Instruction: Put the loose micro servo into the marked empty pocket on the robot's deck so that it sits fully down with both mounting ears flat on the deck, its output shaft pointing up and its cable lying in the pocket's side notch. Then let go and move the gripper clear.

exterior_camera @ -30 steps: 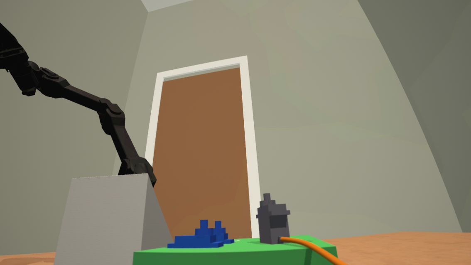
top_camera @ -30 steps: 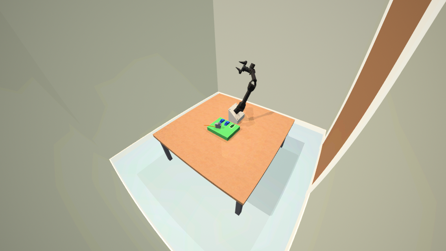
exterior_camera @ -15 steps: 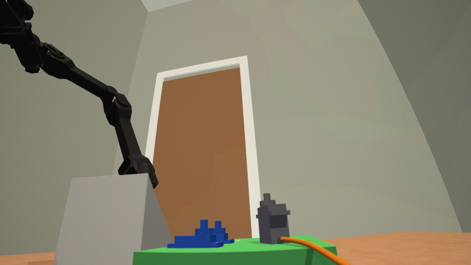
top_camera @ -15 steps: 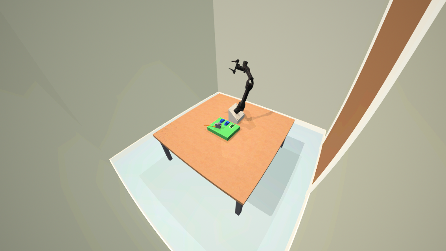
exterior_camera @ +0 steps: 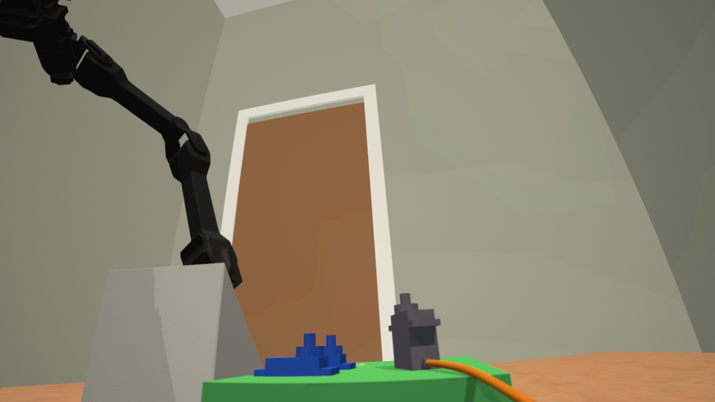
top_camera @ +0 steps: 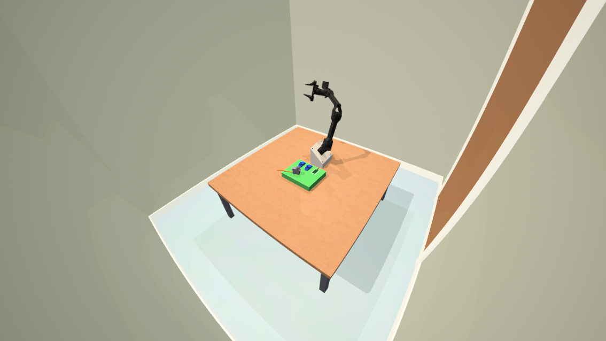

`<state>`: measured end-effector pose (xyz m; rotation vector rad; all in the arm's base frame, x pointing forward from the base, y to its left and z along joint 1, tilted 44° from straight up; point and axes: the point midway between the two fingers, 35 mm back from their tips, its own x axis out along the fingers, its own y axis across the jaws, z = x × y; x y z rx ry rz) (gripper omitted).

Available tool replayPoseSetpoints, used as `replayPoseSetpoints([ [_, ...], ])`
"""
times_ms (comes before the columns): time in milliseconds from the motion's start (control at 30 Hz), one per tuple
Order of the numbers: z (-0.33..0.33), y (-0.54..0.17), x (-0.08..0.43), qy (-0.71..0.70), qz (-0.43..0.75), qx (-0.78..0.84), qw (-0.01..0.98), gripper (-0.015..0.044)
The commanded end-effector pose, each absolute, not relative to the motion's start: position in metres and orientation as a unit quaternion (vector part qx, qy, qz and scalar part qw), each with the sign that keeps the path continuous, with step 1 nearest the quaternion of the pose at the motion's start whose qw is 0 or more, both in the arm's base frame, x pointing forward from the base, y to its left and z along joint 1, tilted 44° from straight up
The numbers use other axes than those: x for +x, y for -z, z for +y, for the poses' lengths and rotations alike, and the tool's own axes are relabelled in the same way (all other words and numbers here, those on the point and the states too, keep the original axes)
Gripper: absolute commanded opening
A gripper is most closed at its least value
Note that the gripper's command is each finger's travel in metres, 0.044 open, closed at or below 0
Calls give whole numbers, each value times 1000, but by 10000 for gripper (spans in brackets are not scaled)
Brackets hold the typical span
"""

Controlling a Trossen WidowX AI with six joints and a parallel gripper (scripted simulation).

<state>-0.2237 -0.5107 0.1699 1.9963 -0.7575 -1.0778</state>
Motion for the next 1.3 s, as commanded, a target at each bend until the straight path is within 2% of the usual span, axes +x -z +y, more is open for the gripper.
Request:
replayPoseSetpoints([
  [0, -517, -160, -194, 425, -249, 772, 401, 440],
  [167, -523, -152, -161, 430, -193, 759, 448, 440],
  [400, -526, -147, -141, 430, -161, 751, 474, 440],
  [1267, -512, -104, 25, 352, 118, 605, 705, 440],
])
